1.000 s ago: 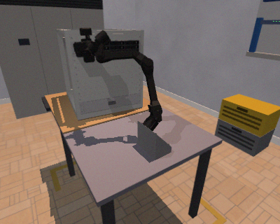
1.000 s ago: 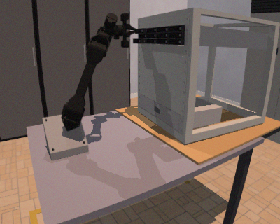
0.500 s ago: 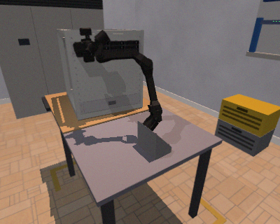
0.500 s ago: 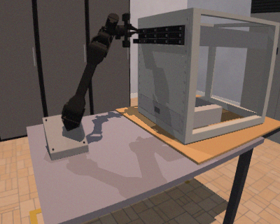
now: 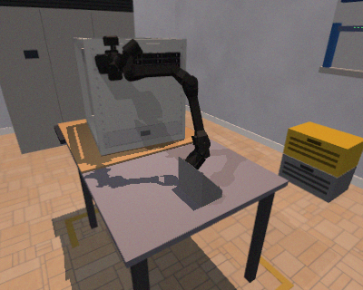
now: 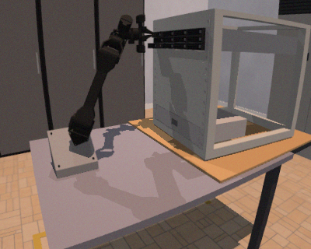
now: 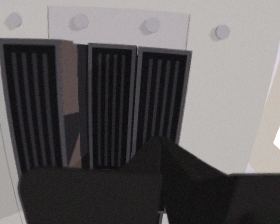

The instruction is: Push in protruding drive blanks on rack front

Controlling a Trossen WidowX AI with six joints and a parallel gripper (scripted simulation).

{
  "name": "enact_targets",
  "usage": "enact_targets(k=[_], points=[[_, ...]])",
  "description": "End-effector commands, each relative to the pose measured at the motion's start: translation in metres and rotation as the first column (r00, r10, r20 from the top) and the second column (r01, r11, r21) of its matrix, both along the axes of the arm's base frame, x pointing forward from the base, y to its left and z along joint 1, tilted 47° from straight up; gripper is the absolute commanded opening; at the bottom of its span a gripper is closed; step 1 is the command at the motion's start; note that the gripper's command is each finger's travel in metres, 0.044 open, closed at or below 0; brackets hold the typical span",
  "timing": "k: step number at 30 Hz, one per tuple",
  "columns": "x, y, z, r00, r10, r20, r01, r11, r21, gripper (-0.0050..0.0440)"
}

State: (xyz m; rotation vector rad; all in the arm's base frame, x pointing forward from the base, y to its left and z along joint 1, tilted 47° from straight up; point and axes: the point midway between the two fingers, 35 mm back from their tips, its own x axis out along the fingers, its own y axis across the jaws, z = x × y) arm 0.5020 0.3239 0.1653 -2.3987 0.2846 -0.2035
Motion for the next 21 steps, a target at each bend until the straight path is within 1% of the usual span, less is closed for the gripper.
enact_targets(k=[1,21], points=[[0.0021,0.0014,0.0084,1.000,0.003,0.016,-0.003,1.000,0.017,-0.0050],[0.0063,-0.0009,0.0093,1.000,0.003,0.016,-0.003,1.000,0.017,-0.0050]])
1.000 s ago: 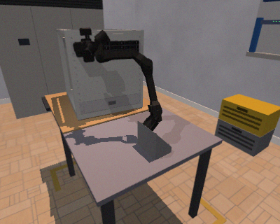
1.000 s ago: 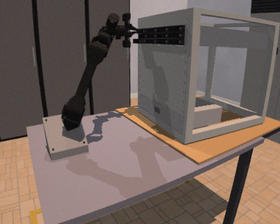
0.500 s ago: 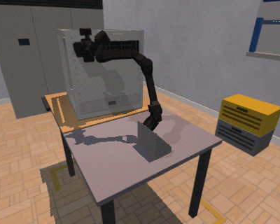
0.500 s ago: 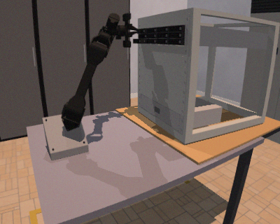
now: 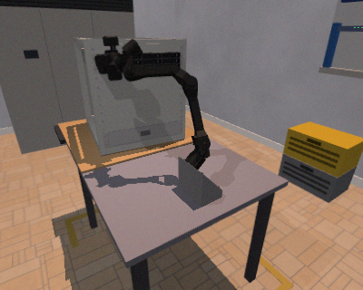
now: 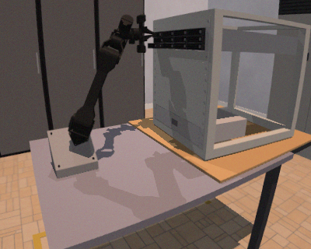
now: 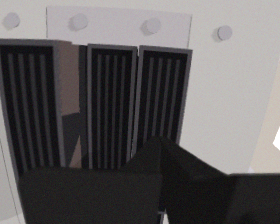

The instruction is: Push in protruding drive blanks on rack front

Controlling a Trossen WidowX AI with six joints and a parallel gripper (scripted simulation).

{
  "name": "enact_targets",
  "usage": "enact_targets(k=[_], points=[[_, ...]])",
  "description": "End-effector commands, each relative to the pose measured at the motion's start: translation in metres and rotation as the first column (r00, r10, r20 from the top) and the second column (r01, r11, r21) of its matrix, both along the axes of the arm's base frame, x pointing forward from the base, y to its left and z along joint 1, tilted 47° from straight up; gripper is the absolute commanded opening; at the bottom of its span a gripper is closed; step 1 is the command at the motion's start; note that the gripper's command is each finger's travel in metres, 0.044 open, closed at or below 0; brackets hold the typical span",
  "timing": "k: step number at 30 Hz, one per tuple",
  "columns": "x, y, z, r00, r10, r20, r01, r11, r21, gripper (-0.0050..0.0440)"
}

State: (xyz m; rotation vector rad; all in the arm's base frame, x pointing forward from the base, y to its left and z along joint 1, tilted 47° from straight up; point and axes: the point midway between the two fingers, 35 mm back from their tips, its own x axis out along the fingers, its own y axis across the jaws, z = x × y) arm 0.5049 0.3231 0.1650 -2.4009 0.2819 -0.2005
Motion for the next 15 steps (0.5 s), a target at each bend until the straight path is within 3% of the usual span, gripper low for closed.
enact_targets(k=[1,15], points=[[0.0038,-0.0003,0.0098,1.000,0.000,0.018,0.000,1.000,0.019,-0.0050],[0.0050,-0.0011,0.0102,1.000,0.000,0.018,0.000,1.000,0.019,-0.0050]])
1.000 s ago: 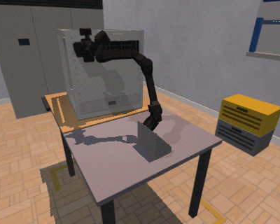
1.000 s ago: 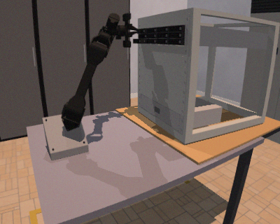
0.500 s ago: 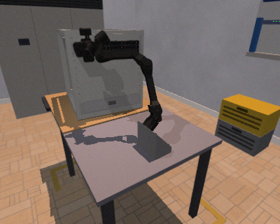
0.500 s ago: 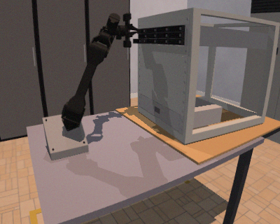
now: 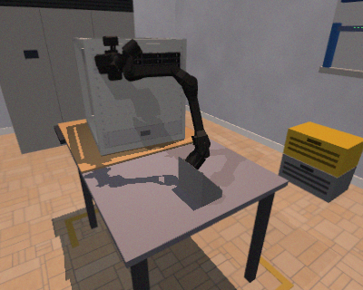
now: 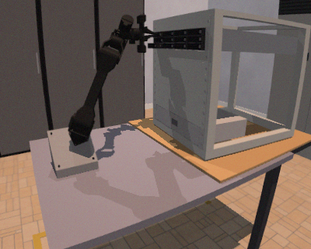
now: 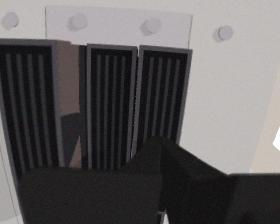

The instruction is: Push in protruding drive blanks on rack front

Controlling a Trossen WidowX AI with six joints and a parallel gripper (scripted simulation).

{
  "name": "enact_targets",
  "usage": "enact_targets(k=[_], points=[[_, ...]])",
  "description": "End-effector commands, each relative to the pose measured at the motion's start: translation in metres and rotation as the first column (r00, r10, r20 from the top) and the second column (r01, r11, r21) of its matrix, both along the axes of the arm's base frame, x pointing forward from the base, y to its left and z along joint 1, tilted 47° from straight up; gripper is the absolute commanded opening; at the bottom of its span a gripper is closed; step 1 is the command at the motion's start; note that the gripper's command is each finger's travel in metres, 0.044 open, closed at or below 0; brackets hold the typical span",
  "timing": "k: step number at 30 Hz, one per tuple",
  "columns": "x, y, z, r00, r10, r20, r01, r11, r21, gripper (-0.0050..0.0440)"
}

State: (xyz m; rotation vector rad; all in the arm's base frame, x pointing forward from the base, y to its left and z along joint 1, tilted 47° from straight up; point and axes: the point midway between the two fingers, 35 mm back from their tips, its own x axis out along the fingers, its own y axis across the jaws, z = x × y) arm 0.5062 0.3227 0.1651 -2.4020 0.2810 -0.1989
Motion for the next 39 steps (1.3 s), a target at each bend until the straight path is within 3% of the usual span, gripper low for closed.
enact_targets(k=[1,39], points=[[0.0042,-0.0011,0.0104,1.000,-0.001,0.019,0.001,1.000,0.019,-0.0050],[0.0112,-0.0026,0.0109,1.000,-0.001,0.019,0.001,1.000,0.019,-0.0050]])
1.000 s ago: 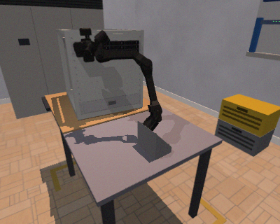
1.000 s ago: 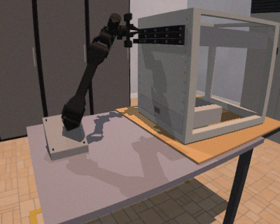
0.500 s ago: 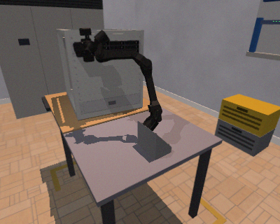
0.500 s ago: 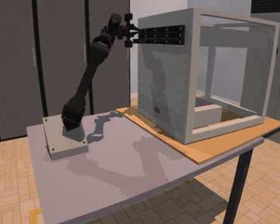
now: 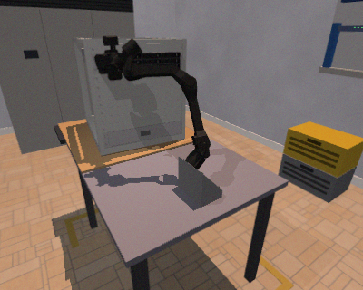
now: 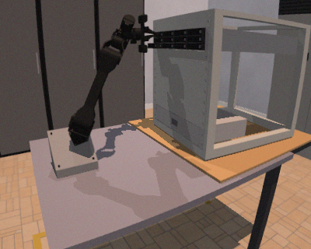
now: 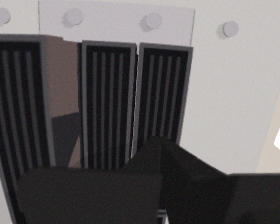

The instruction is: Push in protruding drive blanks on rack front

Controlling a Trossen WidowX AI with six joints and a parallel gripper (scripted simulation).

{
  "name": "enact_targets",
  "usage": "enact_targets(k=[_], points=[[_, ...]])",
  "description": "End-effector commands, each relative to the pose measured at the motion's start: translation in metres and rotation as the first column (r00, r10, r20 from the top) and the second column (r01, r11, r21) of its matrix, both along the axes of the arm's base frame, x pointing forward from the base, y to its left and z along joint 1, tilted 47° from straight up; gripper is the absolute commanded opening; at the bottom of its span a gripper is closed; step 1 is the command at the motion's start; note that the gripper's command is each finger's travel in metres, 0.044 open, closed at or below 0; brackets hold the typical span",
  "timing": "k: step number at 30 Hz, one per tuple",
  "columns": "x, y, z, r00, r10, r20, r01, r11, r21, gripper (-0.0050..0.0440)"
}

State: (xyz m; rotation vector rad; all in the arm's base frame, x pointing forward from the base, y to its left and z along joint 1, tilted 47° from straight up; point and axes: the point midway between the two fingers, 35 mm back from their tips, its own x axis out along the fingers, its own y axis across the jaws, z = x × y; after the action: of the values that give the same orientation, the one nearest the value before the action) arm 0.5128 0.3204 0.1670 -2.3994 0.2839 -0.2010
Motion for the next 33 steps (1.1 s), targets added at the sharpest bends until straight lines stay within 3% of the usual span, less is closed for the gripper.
enact_targets(k=[1,17,26,33], points=[[0.005,0.000,0.009,1.000,0.001,0.018,-0.002,1.000,0.017,-0.0050],[0.002,0.000,0.009,1.000,0.001,0.018,-0.002,1.000,0.017,-0.0050],[-0.046,0.013,0.004,1.000,0.001,0.018,-0.002,1.000,0.017,-0.0050],[-0.053,0.015,0.004,1.000,0.001,0.018,-0.002,1.000,0.017,-0.0050]])
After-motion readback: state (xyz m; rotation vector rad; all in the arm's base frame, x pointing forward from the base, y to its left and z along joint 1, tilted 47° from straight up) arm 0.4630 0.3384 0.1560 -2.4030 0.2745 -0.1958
